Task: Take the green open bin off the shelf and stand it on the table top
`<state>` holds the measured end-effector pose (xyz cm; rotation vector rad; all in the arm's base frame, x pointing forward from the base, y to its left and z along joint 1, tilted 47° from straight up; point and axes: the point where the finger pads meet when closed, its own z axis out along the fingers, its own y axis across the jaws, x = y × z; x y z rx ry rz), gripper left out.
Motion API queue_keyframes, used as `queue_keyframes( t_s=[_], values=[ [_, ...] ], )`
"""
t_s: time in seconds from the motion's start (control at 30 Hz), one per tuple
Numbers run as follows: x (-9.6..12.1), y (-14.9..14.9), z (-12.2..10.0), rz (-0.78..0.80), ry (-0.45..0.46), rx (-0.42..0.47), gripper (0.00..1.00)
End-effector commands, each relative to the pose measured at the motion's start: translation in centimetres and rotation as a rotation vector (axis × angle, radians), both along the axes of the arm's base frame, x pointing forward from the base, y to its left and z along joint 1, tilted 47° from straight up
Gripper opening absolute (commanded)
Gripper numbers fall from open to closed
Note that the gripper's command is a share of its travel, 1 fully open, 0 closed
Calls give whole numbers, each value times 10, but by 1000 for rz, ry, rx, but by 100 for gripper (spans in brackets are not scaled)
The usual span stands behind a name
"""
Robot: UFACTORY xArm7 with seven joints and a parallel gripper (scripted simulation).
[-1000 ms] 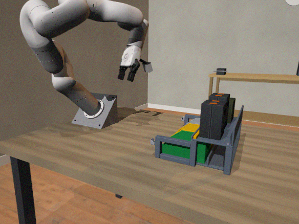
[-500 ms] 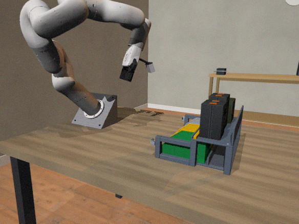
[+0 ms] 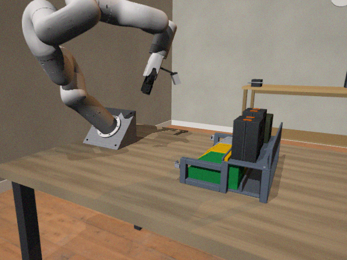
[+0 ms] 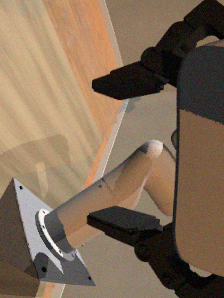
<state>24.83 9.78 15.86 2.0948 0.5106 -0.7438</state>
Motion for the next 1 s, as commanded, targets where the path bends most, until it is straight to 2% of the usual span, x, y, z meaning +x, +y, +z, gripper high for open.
queue_keyframes(
  t_s=[0.0,0.3,0.47,0.87,0.97],
  values=[
    [0,1,0,-57,-70,-4,100],
    [0,1,0,-57,-70,-4,100],
    [0,1,0,-233,-260,-18,100],
    [0,1,0,-233,-260,-18,100],
    [0,1,0,-338,-373,-26,100]
  ],
)
